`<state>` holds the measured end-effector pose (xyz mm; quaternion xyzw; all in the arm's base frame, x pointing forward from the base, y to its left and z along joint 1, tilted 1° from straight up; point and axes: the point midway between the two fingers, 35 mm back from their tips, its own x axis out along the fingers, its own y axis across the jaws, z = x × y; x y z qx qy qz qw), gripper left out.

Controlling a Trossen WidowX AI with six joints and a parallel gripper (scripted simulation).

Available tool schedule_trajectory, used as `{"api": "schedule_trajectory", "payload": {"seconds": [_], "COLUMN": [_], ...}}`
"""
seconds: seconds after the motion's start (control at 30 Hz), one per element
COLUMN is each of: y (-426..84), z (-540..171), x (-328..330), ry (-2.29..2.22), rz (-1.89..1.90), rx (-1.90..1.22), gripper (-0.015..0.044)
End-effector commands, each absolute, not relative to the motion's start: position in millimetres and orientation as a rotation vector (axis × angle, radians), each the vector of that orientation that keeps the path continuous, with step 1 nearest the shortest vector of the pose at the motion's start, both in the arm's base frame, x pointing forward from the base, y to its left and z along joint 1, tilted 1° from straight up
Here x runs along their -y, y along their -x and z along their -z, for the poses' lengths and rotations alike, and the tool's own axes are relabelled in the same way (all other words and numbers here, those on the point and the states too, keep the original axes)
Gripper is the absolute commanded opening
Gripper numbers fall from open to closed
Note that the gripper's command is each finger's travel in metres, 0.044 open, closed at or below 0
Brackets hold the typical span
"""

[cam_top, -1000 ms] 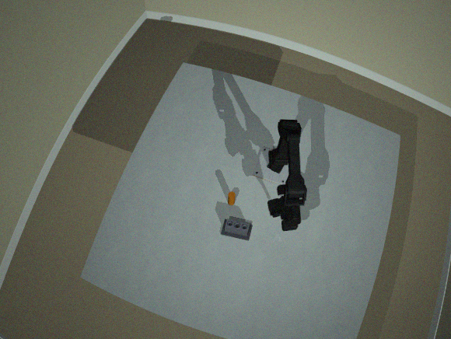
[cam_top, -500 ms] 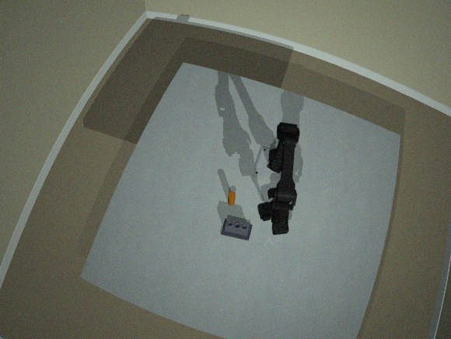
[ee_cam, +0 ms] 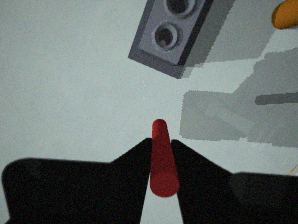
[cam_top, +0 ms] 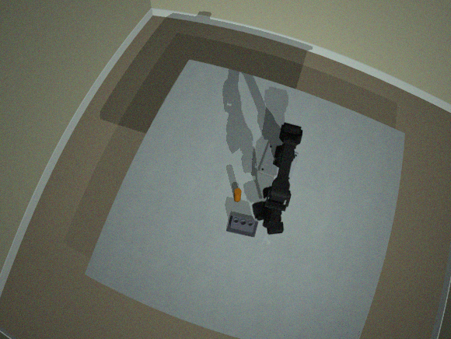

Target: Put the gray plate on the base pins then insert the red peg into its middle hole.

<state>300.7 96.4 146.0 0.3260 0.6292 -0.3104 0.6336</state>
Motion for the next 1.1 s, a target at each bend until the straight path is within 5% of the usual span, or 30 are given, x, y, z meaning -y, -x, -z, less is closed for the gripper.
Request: {"api": "schedule_trajectory", "payload": {"seconds": [0.0, 1.07], "y": [-309, -358], "z": [-148, -148], "x": [-88, -3], "ry": [-0.745, -0.744], "rz": [0.704, 0.706], "rx": [-1.435, -1.426], "gripper": [0.0, 0.0]}}
